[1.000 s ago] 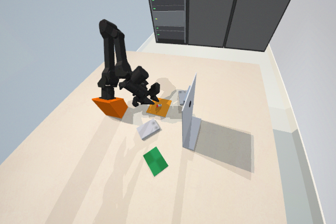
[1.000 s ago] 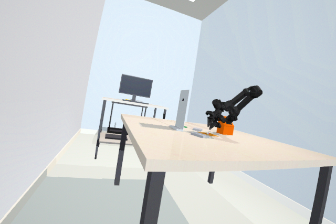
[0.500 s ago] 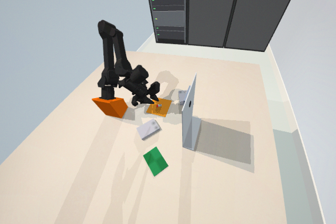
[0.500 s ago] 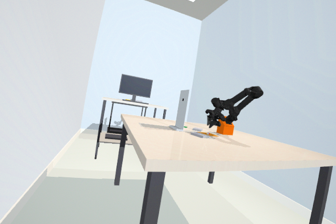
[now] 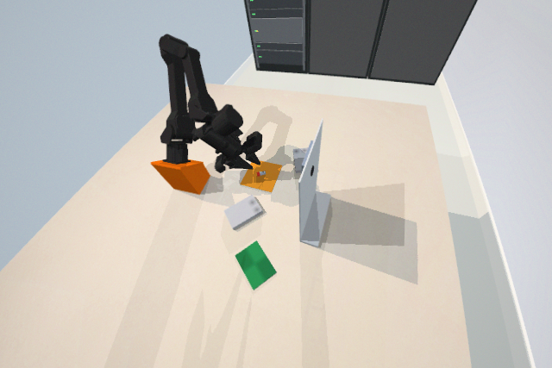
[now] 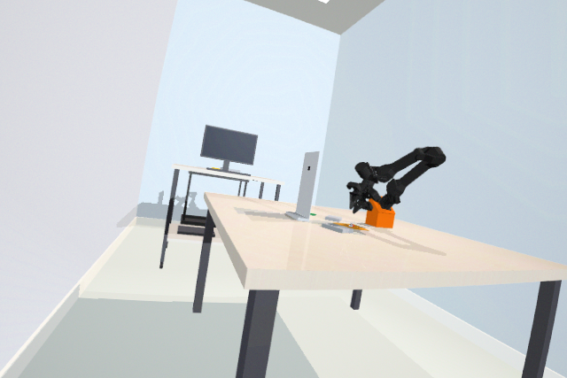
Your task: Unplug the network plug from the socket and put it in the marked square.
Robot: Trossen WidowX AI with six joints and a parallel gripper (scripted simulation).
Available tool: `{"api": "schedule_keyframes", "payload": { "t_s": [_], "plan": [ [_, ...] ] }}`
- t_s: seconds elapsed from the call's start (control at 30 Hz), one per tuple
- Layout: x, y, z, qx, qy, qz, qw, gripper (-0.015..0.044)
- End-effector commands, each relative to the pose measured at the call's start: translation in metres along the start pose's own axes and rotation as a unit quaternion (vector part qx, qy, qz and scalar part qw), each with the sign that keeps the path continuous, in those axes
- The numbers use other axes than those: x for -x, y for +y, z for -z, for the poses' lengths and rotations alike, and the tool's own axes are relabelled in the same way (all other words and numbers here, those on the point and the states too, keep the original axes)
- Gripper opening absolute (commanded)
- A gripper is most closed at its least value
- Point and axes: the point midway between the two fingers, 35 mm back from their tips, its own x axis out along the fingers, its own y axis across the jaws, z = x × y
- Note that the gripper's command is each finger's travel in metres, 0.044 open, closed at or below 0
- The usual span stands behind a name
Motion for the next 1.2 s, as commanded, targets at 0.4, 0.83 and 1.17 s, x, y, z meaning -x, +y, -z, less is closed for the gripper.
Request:
{"api": "schedule_keyframes", "payload": {
  "t_s": [0.4, 0.83, 1.17],
  "plan": [
    [0.013, -0.010, 0.000, 0.005, -0.002, 0.002, 1.000, 0.0156],
    [0.024, -0.015, -0.001, 0.004, -0.003, 0.004, 1.000, 0.0156],
    [0.034, -0.019, -0.003, 0.003, -0.004, 0.006, 1.000, 0.0156]
  ]
}}
